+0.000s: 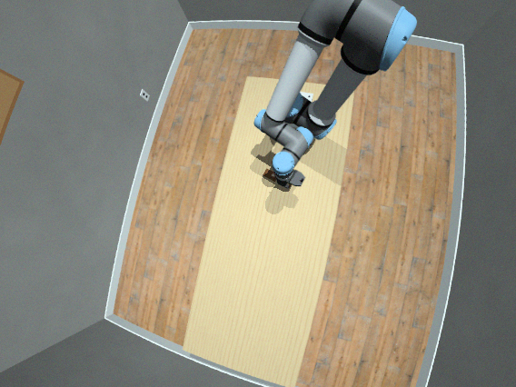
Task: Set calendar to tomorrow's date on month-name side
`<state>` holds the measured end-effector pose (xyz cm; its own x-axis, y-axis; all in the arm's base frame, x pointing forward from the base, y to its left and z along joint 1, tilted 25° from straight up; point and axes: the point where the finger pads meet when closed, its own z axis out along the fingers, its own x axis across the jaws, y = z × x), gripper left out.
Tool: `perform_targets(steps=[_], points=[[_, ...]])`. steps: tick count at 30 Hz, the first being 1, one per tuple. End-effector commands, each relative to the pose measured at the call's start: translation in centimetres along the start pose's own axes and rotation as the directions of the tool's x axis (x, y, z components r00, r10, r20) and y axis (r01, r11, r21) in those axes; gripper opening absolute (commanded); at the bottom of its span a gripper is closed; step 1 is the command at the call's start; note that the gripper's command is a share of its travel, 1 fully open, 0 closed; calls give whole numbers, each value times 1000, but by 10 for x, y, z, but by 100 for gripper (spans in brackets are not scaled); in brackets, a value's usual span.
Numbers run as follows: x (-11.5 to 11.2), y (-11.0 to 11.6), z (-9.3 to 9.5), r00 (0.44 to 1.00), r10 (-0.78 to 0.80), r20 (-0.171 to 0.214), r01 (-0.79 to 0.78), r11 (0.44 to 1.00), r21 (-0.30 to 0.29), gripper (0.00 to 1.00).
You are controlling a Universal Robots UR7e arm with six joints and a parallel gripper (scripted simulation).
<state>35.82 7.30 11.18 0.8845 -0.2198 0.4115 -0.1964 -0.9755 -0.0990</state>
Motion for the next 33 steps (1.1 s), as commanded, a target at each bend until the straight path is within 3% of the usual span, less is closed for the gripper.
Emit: perform_targets(steps=[1,17,33], points=[[0,0,5,1000,0,-1,0,1000,0,87],[0,0,25,1000,0,-1,0,1000,0,87],[0,0,27,1000,0,-1,0,1000,0,87]])
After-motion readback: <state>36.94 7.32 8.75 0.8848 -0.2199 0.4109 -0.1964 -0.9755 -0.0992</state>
